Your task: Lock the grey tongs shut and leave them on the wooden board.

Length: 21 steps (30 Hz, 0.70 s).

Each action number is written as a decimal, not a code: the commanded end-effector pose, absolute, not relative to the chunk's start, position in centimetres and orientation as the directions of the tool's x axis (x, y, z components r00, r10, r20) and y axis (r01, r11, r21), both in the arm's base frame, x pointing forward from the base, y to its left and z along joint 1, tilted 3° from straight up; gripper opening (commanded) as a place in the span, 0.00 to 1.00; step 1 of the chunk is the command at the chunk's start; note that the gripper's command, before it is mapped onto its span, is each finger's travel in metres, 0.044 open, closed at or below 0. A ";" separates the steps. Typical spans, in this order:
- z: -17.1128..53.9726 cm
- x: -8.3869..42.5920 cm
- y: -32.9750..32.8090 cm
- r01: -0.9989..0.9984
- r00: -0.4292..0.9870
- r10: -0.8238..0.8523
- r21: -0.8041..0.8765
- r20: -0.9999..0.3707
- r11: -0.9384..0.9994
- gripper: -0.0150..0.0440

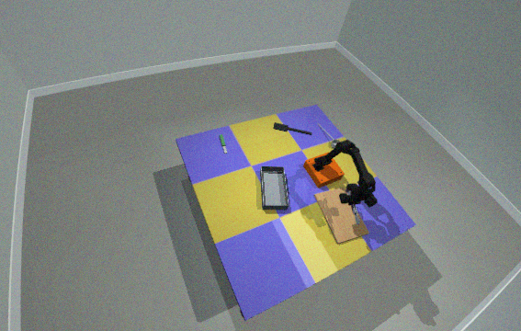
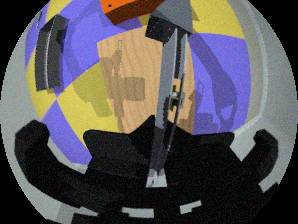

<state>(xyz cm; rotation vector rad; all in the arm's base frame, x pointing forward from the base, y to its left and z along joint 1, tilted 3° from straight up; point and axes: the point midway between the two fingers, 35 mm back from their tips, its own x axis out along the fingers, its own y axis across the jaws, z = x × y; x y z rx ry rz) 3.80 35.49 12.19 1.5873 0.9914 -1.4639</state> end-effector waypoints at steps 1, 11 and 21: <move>11.6 3.8 35.6 0.905 0.042 0.051 0.016 -0.998 -0.424 0.00; 9.9 3.8 35.8 0.905 0.042 0.051 0.016 -0.998 -0.424 0.00; 8.3 3.9 35.9 0.905 0.042 0.051 0.016 -0.998 -0.424 0.00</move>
